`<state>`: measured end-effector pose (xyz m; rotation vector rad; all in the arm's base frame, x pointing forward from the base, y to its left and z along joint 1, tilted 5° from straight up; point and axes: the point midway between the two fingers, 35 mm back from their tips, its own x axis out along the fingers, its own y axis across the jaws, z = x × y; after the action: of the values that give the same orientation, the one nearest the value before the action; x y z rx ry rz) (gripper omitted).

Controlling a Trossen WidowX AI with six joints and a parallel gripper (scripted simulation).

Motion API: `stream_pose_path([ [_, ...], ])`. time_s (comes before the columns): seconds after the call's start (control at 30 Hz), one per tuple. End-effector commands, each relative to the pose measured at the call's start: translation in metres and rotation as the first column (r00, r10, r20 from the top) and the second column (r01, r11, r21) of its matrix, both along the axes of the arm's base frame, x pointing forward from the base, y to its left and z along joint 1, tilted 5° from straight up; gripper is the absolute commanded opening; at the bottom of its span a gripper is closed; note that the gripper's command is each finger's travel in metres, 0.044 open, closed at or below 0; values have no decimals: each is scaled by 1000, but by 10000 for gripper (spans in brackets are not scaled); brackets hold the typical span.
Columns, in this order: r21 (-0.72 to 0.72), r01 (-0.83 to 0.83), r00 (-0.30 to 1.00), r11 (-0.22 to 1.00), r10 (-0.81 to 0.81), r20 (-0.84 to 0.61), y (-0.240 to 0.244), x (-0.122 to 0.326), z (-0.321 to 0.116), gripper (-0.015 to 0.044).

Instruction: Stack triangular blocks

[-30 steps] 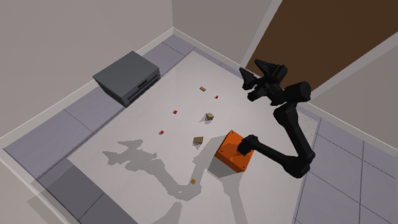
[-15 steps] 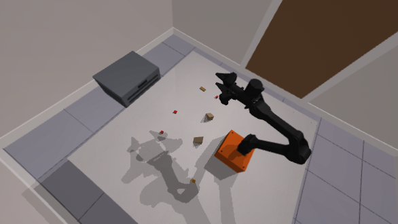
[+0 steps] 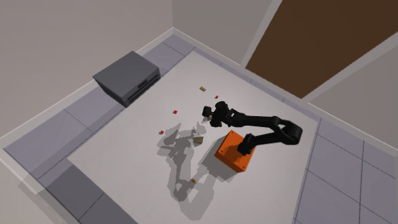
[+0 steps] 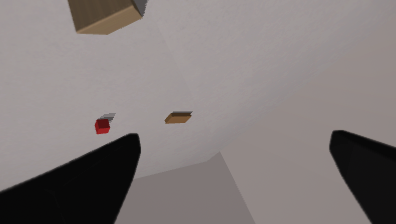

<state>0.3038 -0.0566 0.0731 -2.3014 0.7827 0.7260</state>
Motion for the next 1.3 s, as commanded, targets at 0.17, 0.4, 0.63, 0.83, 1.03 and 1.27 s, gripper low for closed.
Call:
stream_pose_path([
  [0.17, -244, -121, 938, 962, 31, -345, -4, -60, -70, 440],
  [0.4, -243, -121, 938, 962, 31, -346, -6, -57, -72, 440],
  [0.63, -242, -121, 937, 963, 30, -347, -10, -50, -79, 440],
  [0.83, -241, -121, 935, 963, 29, -354, -13, -45, -85, 440],
  [1.03, -240, -121, 934, 963, 29, -357, -16, -40, -92, 440],
  [1.27, -240, -121, 934, 963, 29, -355, -20, -33, -99, 440],
])
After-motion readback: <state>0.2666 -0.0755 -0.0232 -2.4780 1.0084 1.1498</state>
